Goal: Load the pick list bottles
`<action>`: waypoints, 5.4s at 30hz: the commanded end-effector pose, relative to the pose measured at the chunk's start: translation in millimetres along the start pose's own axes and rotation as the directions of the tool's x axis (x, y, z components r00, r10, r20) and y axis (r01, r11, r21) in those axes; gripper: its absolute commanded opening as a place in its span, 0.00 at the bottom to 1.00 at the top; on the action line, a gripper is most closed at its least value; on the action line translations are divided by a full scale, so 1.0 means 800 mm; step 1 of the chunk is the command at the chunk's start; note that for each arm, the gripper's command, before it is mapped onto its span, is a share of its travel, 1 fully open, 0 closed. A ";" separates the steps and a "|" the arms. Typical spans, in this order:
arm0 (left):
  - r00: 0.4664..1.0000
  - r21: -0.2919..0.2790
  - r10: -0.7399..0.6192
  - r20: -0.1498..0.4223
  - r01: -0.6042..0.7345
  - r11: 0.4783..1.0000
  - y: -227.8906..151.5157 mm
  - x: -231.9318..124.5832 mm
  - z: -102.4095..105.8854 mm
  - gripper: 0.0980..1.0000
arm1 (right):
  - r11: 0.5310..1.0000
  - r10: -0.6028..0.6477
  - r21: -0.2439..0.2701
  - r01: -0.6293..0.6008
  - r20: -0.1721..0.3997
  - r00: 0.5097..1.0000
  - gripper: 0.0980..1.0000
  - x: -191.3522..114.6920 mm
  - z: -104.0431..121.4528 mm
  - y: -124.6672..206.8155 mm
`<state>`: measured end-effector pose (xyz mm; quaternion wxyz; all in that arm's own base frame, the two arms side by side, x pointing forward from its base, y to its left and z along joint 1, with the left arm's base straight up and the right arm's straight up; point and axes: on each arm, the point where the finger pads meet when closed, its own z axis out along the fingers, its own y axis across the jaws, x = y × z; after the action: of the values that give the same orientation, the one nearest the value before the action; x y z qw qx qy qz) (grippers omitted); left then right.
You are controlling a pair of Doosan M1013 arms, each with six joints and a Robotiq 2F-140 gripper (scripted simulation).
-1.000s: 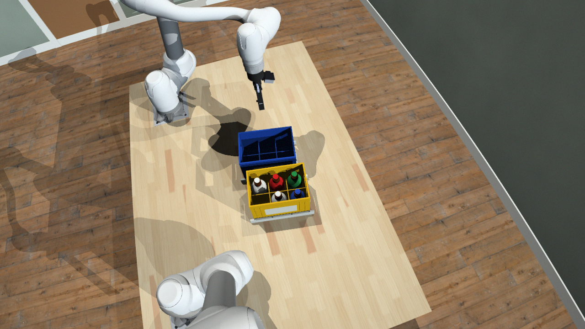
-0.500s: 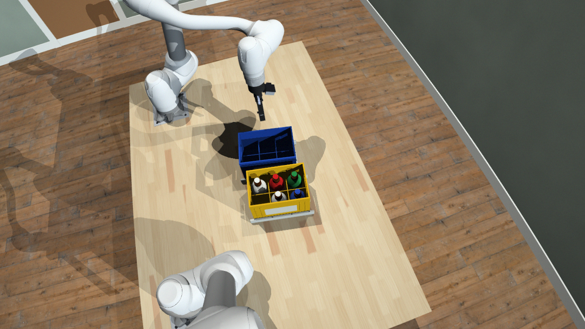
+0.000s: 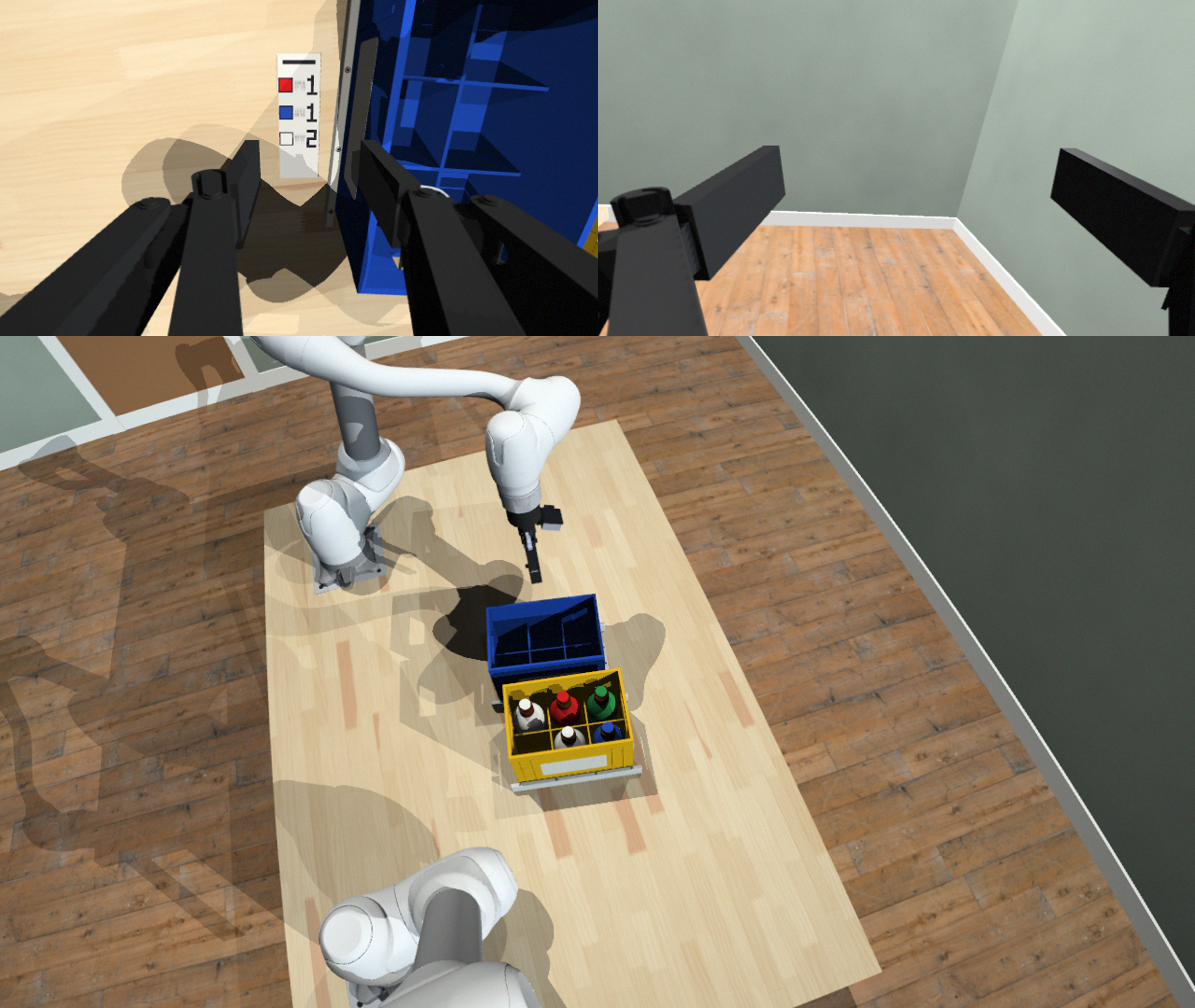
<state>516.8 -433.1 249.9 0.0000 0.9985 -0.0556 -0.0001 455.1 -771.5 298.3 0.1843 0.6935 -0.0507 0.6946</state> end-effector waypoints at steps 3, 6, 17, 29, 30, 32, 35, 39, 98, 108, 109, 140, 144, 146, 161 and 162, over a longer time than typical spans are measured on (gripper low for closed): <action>1.000 0.000 0.000 -0.001 0.000 1.000 0.000 0.000 -0.001 0.38 | 1.000 -0.002 0.000 0.002 -0.001 1.000 1.00 0.002 0.000 0.000; 1.000 0.000 0.000 -0.001 0.000 1.000 0.000 0.000 -0.001 0.38 | 1.000 -0.002 0.000 0.002 -0.001 1.000 1.00 0.002 0.000 0.000; 1.000 0.000 0.000 -0.001 0.000 1.000 0.000 0.000 -0.001 0.38 | 1.000 -0.002 0.000 0.002 -0.001 1.000 1.00 0.002 0.000 0.000; 1.000 0.000 0.000 -0.001 0.000 1.000 0.000 0.000 -0.001 0.38 | 1.000 -0.002 0.000 0.002 -0.001 1.000 1.00 0.002 0.000 0.000; 1.000 0.000 0.000 -0.001 0.000 1.000 0.000 0.000 -0.001 0.38 | 1.000 -0.002 0.000 0.002 -0.001 1.000 1.00 0.002 0.000 0.000; 1.000 0.000 0.000 -0.001 0.000 1.000 0.000 0.000 -0.001 0.38 | 1.000 -0.002 0.000 0.002 -0.001 1.000 1.00 0.002 0.000 0.000; 0.999 0.000 0.033 -0.001 -0.033 0.999 0.006 0.001 -0.003 0.38 | 1.000 -0.002 0.000 0.002 -0.001 1.000 1.00 0.002 0.000 0.000; 0.999 0.000 0.045 -0.001 -0.045 0.999 0.030 0.002 -0.009 0.38 | 1.000 -0.002 0.000 0.002 -0.001 1.000 1.00 0.002 0.000 0.000; 0.999 -0.001 0.045 -0.001 -0.045 0.999 0.343 0.016 -0.097 0.38 | 1.000 -0.002 0.000 0.002 -0.001 1.000 1.00 0.002 0.000 0.000; 0.999 -0.001 0.045 -0.001 -0.045 0.999 0.397 0.019 -0.112 0.38 | 1.000 -0.002 0.000 0.002 -0.001 1.000 1.00 0.002 0.000 0.000; 0.999 -0.001 0.045 -0.001 -0.045 0.999 0.403 0.019 -0.114 0.38 | 1.000 -0.002 0.000 0.002 -0.001 1.000 1.00 0.002 0.000 0.000; 0.999 -0.001 0.045 -0.001 -0.045 0.999 0.469 0.022 -0.133 0.38 | 1.000 -0.002 0.000 0.002 -0.001 1.000 1.00 0.002 0.000 0.000; 0.999 -0.001 0.045 -0.001 -0.045 0.999 0.469 0.022 -0.133 0.38 | 1.000 -0.002 0.000 0.002 -0.001 1.000 1.00 0.002 0.000 0.000; 0.999 -0.001 0.045 -0.001 -0.045 0.999 0.469 0.022 -0.133 0.38 | 1.000 -0.002 0.000 0.002 -0.001 1.000 1.00 0.002 0.000 0.000; 0.999 -0.001 0.045 -0.001 -0.045 0.999 0.469 0.022 -0.133 0.38 | 1.000 -0.002 0.000 0.002 -0.001 1.000 1.00 0.002 0.000 0.000; 0.999 -0.001 0.045 -0.001 -0.045 0.999 0.469 0.022 -0.133 0.38 | 1.000 -0.002 0.000 0.002 -0.001 1.000 1.00 0.002 0.000 0.000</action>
<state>493.0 -808.3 354.7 0.0000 0.9970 -0.0778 -0.0001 455.1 -771.5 298.3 0.1843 0.6935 -0.0507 0.6946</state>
